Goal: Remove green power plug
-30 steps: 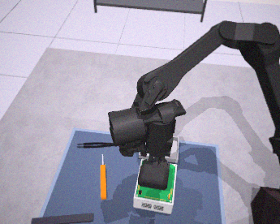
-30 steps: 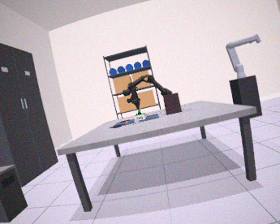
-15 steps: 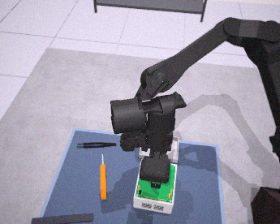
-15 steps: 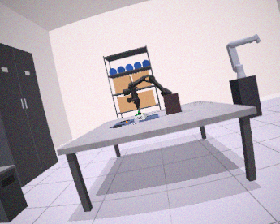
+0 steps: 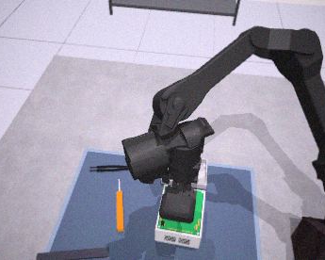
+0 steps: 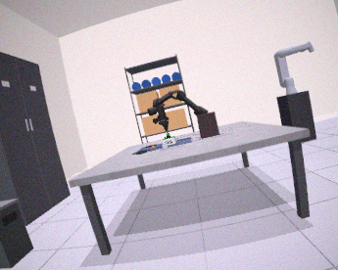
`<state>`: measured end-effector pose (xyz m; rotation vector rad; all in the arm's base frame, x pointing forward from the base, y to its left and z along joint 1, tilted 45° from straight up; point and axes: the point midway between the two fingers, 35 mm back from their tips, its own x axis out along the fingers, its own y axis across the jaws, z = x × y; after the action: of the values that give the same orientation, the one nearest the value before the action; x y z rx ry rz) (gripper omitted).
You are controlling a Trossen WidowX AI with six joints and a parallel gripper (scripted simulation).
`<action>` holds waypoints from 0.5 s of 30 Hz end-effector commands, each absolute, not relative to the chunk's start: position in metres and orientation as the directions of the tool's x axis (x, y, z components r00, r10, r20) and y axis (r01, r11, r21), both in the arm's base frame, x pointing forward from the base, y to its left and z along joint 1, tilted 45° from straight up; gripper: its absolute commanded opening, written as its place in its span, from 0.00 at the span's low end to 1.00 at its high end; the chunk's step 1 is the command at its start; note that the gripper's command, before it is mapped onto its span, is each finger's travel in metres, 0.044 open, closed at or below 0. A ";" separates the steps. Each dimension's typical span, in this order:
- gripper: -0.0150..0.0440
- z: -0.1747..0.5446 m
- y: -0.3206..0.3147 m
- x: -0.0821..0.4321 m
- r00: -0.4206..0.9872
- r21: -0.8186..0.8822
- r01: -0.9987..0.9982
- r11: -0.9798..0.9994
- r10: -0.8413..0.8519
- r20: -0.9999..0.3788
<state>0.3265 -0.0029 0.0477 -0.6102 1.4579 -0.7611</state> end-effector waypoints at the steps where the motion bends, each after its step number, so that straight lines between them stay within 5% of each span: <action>1: 0.25 0.053 0.015 0.327 0.001 -0.789 0.064 0.611 -0.791 -0.612; 15: 0.25 0.073 0.002 0.326 0.017 -0.596 0.061 0.801 -0.598 -0.801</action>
<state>0.3262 -0.0051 0.0568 -0.4885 1.4965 -0.6008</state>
